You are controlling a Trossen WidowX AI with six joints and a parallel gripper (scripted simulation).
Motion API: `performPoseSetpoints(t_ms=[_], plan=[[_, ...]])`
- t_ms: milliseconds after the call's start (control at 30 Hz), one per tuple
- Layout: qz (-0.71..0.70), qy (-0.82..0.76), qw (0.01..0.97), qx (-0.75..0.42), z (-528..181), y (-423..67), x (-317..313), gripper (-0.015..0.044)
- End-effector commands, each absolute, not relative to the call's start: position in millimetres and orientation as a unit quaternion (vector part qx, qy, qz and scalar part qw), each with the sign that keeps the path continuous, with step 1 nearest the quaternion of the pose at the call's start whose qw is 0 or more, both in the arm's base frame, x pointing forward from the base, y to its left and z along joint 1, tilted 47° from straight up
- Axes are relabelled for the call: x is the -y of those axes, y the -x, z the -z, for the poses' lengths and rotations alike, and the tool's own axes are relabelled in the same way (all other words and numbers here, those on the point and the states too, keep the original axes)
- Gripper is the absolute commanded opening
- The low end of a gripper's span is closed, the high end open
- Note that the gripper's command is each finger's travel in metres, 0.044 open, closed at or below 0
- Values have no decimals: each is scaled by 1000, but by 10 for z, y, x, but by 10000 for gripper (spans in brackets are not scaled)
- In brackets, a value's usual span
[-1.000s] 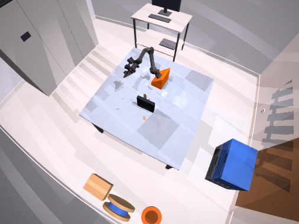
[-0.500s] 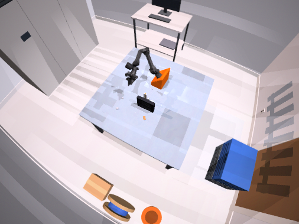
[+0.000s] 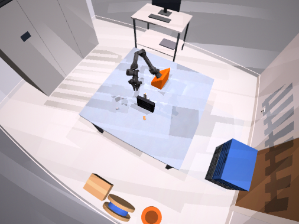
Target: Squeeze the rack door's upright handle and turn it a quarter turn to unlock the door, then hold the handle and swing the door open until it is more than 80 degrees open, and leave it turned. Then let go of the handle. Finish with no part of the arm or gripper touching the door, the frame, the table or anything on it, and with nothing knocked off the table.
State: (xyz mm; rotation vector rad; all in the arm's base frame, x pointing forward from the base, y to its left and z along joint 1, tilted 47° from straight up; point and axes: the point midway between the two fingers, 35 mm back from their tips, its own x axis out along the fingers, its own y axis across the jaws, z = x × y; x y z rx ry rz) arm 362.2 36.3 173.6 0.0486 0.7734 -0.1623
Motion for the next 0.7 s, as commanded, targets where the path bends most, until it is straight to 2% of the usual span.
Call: performPoseSetpoints(t_ms=[0, 667], plan=[[98, -10, 904, -417, -1588, -3612, -401, 287], [189, 121, 781, -583, -966, -3365, -512, 287]])
